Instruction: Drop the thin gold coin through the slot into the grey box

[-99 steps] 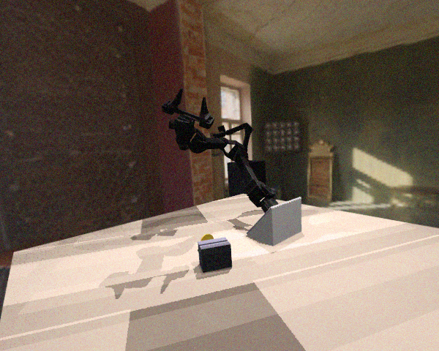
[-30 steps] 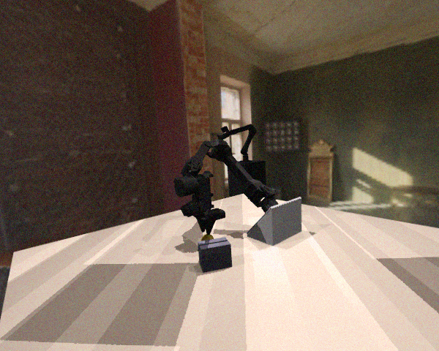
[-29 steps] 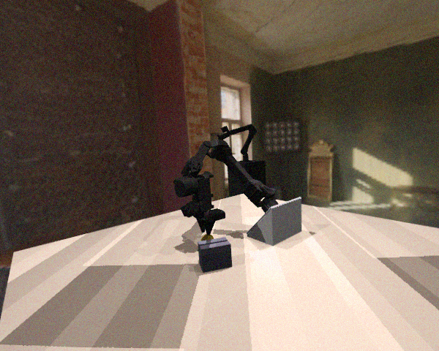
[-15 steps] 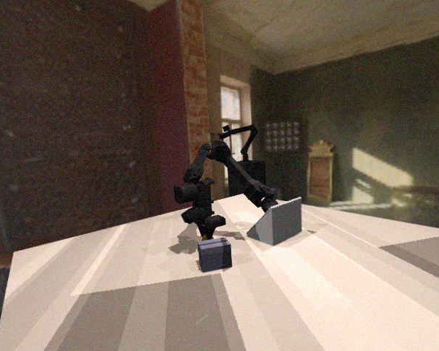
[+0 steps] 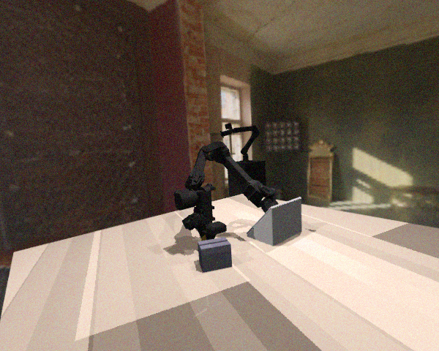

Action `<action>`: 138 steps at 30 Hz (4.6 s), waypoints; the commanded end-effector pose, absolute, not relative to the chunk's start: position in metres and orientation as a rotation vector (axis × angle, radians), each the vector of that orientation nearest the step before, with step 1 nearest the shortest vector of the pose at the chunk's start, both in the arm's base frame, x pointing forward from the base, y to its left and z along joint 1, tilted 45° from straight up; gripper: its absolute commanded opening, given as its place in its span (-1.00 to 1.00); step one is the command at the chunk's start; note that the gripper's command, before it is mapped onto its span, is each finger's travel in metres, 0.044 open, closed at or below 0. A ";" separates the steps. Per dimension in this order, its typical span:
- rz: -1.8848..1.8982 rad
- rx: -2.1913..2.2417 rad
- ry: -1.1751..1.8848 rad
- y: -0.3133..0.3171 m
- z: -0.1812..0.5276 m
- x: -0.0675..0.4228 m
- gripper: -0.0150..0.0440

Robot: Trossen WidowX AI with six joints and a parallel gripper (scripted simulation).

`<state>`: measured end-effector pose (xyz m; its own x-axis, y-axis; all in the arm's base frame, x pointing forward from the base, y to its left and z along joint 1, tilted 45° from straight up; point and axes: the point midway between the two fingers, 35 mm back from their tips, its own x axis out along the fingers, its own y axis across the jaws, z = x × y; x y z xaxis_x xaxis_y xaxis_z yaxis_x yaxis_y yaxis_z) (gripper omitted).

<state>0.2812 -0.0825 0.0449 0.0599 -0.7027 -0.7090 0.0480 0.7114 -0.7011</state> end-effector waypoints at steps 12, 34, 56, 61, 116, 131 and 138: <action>-0.621 -0.596 1.416 -0.085 0.042 0.279 -0.49; -0.613 -0.590 1.419 -0.051 0.072 0.281 -0.49; -0.622 -0.589 1.416 -0.018 0.109 0.274 -0.49; -0.720 -0.471 1.357 -0.020 0.112 0.275 -0.49; -0.833 -0.315 1.275 0.050 0.048 0.319 -0.49; -0.835 -0.320 1.272 0.065 0.033 0.323 -0.49; -0.834 -0.322 1.271 0.064 0.034 0.323 -0.49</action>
<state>0.3230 0.0646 0.0338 0.0587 -0.7034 -0.7084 0.3711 0.6741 -0.6386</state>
